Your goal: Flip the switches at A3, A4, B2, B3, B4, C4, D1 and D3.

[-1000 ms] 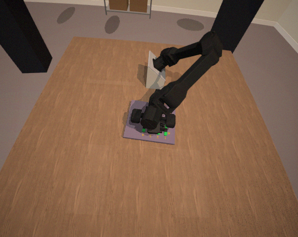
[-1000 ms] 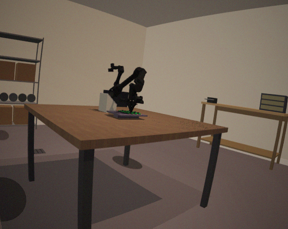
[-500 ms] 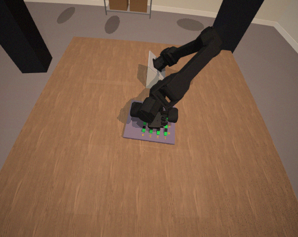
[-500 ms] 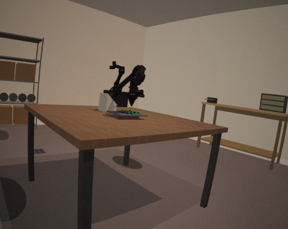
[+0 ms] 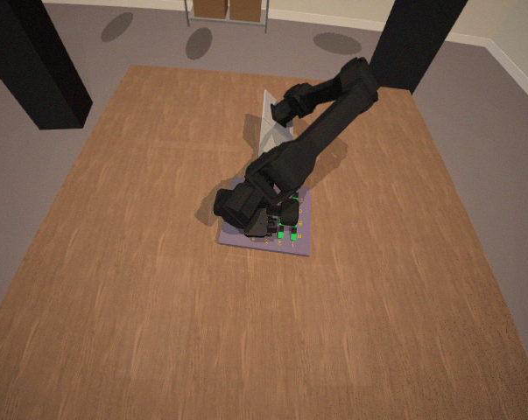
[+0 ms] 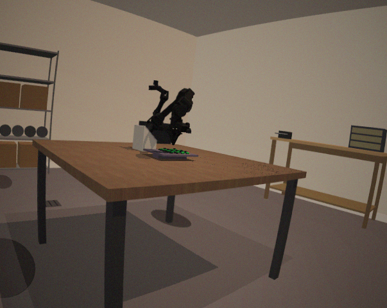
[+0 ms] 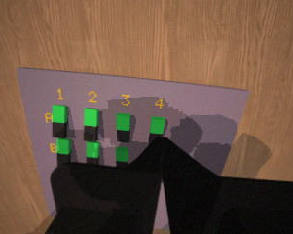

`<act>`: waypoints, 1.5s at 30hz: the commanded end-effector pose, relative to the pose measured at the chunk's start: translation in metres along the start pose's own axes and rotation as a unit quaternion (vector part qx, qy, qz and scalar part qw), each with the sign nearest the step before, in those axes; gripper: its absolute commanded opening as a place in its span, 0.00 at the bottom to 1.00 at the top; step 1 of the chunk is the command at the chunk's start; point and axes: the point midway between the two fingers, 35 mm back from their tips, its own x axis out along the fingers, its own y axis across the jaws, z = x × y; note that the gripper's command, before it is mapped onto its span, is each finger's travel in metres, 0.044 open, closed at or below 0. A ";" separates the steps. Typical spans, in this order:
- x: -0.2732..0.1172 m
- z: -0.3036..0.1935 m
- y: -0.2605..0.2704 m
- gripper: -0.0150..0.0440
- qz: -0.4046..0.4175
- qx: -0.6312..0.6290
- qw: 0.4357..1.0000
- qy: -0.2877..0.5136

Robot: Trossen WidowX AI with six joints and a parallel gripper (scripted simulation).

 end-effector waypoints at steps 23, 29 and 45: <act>0.033 -0.001 0.001 0.25 0.002 0.002 1.000 0.005; 0.033 -0.001 0.001 0.25 0.002 0.002 1.000 0.005; 0.034 0.000 0.001 0.25 0.002 0.002 1.000 0.005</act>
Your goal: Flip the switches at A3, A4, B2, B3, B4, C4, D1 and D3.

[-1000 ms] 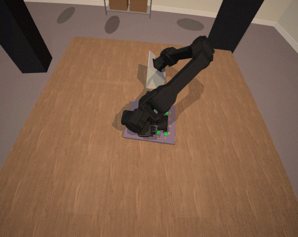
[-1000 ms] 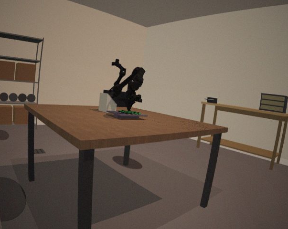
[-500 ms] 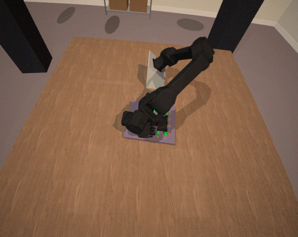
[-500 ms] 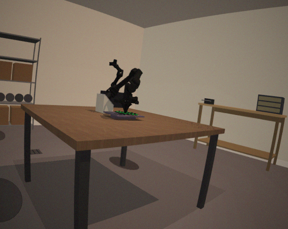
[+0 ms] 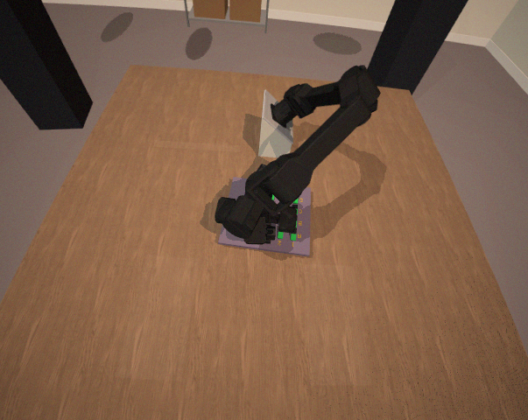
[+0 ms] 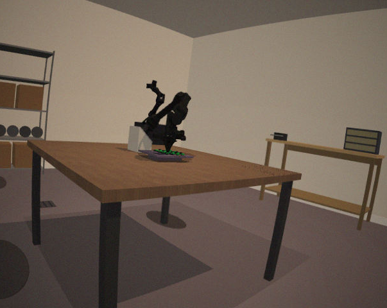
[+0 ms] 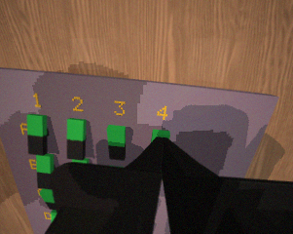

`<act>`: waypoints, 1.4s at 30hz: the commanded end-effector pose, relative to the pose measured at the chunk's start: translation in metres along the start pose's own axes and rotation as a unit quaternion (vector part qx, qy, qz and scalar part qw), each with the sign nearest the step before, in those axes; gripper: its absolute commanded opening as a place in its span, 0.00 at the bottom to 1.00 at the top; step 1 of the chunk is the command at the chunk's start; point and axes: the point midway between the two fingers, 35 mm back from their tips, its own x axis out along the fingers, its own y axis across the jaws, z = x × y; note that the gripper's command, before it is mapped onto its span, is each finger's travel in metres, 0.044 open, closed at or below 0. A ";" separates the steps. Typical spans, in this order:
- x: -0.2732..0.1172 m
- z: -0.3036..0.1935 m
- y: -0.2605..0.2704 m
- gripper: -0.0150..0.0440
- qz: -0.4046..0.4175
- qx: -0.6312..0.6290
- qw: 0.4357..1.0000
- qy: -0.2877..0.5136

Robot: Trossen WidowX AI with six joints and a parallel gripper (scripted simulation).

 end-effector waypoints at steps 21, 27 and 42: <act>0.003 0.000 0.000 0.25 0.002 0.002 1.000 -0.001; 0.004 0.000 0.000 0.25 0.002 0.002 1.000 -0.001; -0.060 -0.002 0.000 0.25 0.001 0.003 1.000 -0.013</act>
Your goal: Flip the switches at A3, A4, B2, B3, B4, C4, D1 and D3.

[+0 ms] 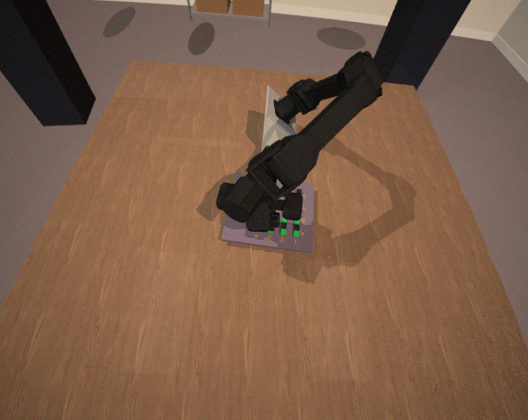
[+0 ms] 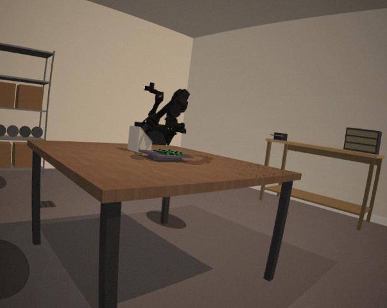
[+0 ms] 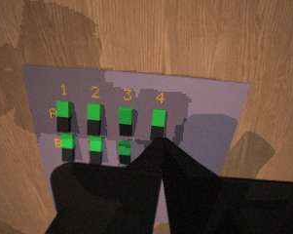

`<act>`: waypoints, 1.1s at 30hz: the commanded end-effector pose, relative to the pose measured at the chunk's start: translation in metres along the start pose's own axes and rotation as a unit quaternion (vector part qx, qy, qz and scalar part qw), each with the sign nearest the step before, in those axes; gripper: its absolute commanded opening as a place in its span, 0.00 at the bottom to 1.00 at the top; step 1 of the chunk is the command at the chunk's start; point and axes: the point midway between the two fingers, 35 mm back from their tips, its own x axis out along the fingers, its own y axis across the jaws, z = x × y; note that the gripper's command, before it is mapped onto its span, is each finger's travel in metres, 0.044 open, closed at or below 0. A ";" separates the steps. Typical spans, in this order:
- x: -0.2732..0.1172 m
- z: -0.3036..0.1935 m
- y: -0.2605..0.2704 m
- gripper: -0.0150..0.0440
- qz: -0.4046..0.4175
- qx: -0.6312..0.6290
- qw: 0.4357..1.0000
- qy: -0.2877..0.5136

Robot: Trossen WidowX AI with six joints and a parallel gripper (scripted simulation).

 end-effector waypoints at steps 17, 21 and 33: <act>0.009 -0.057 0.069 0.25 -0.002 -0.004 1.000 -0.021; 0.017 -0.057 0.070 0.25 -0.002 -0.004 1.000 -0.024; 0.035 -0.057 0.070 0.25 -0.002 -0.004 1.000 -0.024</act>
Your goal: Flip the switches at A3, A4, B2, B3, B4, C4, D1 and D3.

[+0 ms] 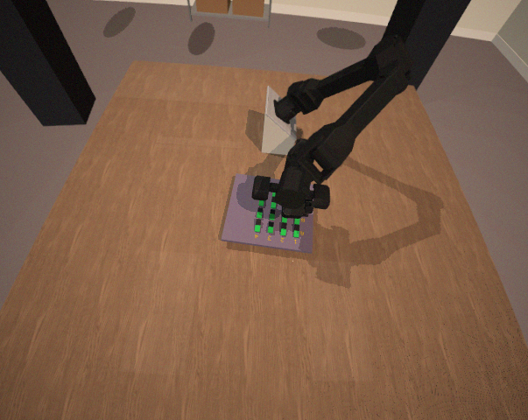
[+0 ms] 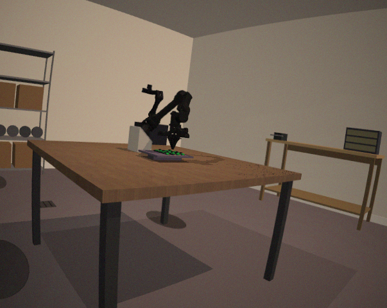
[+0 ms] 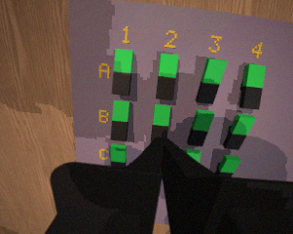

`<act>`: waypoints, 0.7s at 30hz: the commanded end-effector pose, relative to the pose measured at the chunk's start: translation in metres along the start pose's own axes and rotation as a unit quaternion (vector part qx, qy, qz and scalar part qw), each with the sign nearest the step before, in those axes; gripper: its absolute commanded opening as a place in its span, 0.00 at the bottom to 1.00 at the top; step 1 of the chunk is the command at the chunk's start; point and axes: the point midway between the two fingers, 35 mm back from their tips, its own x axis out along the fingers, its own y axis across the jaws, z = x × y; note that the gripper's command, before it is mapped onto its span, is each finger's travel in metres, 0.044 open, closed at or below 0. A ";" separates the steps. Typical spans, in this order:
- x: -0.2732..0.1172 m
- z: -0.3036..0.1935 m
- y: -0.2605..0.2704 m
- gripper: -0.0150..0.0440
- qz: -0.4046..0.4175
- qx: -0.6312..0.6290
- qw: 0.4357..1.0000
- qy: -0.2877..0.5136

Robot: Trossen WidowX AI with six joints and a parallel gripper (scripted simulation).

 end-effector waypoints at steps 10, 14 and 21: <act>0.010 -0.002 0.000 0.25 0.002 0.003 1.000 0.002; 0.010 -0.002 0.000 0.25 0.002 0.003 1.000 0.002; 0.010 -0.002 0.000 0.25 0.002 0.003 1.000 0.002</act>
